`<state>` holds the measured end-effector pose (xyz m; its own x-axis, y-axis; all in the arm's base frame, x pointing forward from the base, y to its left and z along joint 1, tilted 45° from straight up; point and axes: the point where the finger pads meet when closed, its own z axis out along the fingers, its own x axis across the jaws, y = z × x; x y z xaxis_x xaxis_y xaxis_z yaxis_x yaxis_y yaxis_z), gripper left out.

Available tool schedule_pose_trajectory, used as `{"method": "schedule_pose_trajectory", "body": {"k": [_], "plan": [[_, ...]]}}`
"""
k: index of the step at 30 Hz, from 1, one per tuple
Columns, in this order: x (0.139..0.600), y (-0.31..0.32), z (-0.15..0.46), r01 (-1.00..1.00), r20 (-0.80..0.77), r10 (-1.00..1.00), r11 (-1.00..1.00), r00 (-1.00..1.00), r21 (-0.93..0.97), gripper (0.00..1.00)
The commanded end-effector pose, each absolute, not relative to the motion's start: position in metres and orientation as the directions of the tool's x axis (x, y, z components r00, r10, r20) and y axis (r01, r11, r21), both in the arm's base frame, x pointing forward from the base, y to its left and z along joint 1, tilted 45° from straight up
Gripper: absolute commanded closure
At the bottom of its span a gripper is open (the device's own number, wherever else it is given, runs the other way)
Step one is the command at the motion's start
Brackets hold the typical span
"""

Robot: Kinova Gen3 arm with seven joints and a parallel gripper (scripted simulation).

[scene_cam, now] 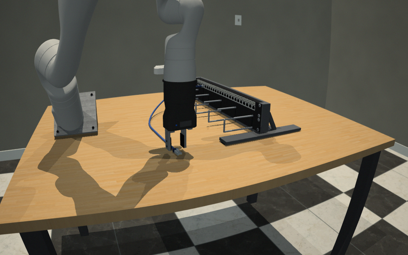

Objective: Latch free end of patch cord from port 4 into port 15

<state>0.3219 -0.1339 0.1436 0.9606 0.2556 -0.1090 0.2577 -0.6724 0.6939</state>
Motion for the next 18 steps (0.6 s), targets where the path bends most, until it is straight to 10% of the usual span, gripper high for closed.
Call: {"method": "schedule_pose_trajectory", "body": {"k": [1, 18], "plan": [[0.3220, -0.1339, 0.1434, 0.258, -0.109, 0.256, -0.672, 0.961, 0.694, 0.27], [0.3225, -0.1370, 0.1403, 0.258, -0.109, 0.256, -0.672, 0.961, 0.694, 0.27]]}}
